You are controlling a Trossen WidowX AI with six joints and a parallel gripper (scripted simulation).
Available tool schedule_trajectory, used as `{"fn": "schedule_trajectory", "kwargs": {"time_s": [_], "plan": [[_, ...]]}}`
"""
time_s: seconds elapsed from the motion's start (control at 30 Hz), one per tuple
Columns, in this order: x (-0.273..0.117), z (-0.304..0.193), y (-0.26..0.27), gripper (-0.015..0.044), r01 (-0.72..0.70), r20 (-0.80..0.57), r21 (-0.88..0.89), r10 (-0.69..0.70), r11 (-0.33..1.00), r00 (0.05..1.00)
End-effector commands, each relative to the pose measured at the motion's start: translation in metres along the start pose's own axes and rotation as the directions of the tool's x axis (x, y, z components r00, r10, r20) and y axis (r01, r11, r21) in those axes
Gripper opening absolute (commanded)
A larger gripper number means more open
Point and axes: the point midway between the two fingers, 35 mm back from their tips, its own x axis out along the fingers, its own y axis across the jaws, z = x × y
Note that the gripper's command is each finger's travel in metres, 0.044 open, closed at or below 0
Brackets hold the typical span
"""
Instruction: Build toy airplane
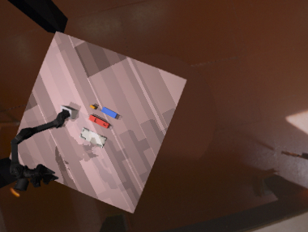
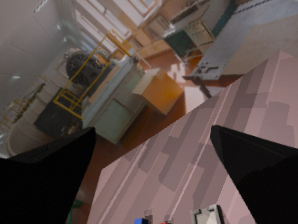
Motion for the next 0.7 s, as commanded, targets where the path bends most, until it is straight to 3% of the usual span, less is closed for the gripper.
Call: {"fn": "schedule_trajectory", "kwargs": {"time_s": [0.0,0.1,0.3,0.47,0.67], "plan": [[0.000,0.000,0.000,0.0426,0.000,0.000,0.000,0.000,1.000,1.000],[0.024,-0.013,-0.007,0.0440,0.007,-0.073,0.052,-0.004,0.999,0.997],[0.112,-0.082,-0.016,0.0440,0.099,-0.372,0.183,-0.025,0.978,0.928],[0.168,-0.155,-0.005,0.0440,0.209,-0.598,0.162,-0.073,0.964,0.798],[0.205,-0.250,0.018,0.0440,0.317,-0.786,-0.004,-0.198,0.949,0.585]]}}
